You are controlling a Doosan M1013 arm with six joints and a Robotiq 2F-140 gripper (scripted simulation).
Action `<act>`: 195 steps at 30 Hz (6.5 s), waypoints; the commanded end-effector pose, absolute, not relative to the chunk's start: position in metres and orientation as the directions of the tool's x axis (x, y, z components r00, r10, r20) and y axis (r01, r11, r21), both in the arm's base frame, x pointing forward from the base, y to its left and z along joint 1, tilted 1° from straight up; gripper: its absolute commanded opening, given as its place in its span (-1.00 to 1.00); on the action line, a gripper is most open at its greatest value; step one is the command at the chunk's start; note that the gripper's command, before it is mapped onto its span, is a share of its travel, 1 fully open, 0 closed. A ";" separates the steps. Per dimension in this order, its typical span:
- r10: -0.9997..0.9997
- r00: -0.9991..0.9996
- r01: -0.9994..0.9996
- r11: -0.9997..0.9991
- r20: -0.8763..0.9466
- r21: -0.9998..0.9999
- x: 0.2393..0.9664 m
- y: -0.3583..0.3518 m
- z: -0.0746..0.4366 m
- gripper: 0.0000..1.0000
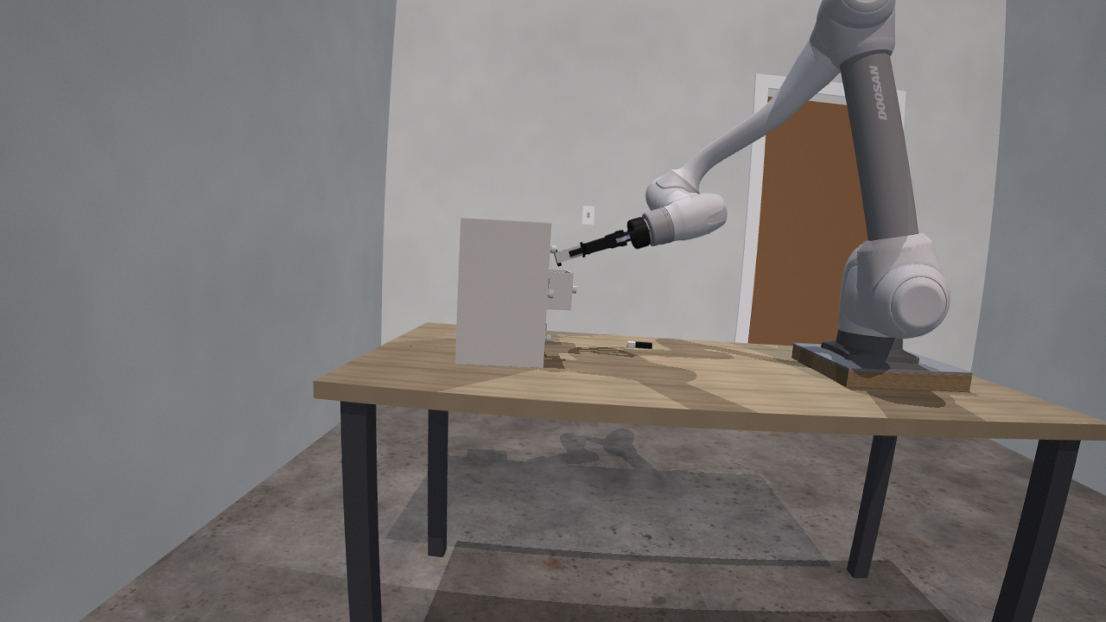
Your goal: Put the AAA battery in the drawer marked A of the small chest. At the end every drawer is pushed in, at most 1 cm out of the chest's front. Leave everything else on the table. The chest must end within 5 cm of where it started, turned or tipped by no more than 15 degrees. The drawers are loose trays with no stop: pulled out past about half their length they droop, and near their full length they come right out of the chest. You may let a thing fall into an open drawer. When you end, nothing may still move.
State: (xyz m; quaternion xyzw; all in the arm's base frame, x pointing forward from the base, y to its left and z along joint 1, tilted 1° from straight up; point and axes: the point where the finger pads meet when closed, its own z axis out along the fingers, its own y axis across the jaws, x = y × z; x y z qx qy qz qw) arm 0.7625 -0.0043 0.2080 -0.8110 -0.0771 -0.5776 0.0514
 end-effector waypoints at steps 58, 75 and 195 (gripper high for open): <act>0.066 0.321 0.184 -0.983 0.945 0.006 0.758 -0.005 0.208 1.00; 0.066 0.321 0.184 -0.983 0.945 0.006 0.692 -0.017 0.211 1.00; 0.184 0.977 0.184 -0.983 0.110 0.006 0.590 -0.036 0.252 1.00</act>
